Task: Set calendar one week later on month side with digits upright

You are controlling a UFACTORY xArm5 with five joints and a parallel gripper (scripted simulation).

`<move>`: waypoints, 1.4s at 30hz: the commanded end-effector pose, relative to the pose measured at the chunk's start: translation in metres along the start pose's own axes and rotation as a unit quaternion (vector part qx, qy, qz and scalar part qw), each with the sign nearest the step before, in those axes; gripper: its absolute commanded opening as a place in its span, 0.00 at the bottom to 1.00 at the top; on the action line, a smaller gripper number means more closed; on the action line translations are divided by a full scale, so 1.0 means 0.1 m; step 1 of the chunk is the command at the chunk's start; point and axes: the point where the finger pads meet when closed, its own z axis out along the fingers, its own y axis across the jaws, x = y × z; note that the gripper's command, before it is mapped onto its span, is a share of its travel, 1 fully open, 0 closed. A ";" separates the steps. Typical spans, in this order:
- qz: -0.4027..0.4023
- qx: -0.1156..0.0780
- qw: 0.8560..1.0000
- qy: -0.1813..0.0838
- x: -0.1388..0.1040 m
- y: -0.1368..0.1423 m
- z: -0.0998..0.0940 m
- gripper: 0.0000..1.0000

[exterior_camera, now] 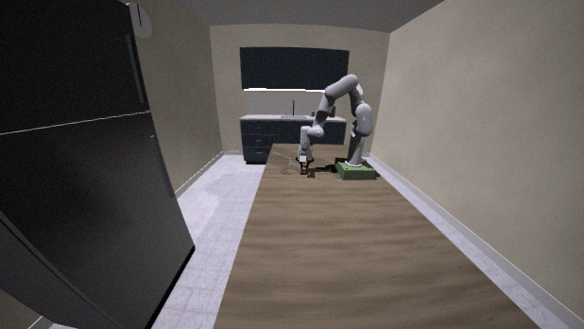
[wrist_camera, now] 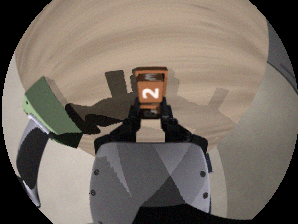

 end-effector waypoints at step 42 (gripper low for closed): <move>0.000 -0.002 1.000 0.000 0.00 0.01 -0.66 0.47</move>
